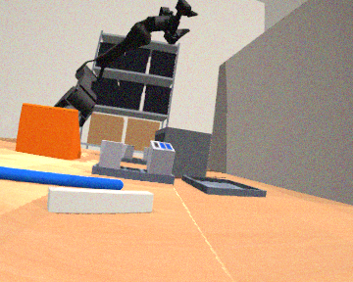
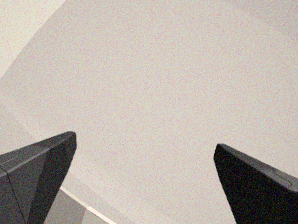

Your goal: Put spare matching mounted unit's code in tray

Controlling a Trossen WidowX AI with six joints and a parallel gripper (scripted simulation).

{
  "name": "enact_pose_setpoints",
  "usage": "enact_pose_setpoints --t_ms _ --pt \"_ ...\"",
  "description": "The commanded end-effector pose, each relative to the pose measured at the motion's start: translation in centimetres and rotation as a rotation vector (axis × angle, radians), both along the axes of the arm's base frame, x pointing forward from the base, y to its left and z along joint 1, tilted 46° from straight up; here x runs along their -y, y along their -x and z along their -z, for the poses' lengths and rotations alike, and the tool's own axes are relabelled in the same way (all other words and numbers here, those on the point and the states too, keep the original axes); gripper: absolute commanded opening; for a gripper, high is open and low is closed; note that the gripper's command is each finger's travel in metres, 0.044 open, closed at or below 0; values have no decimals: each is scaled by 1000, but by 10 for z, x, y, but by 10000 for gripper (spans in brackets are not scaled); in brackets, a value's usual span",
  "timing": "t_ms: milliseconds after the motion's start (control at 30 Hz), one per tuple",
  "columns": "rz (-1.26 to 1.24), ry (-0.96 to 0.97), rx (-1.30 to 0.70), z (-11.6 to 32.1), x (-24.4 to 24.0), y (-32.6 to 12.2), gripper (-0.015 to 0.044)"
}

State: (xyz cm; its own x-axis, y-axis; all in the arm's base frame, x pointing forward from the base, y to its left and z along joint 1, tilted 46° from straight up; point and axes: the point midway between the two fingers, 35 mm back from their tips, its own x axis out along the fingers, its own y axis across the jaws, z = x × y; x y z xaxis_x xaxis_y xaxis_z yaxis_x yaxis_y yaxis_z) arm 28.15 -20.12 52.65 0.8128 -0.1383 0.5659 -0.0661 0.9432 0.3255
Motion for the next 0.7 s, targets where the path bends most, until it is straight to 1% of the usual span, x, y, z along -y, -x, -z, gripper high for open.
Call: enact_pose_setpoints --t_ms 0,33,167,233,433,667 --pt "0 0 0 0 0 0 426" --pt "0 0 0 0 0 0 440" --pt "0 0 0 0 0 0 440" --pt "6 -11 -33 7 5 -8 440" --pt "23 -86 -339 76 39 -69 440" --pt "-32 -128 -685 165 50 -117 440"
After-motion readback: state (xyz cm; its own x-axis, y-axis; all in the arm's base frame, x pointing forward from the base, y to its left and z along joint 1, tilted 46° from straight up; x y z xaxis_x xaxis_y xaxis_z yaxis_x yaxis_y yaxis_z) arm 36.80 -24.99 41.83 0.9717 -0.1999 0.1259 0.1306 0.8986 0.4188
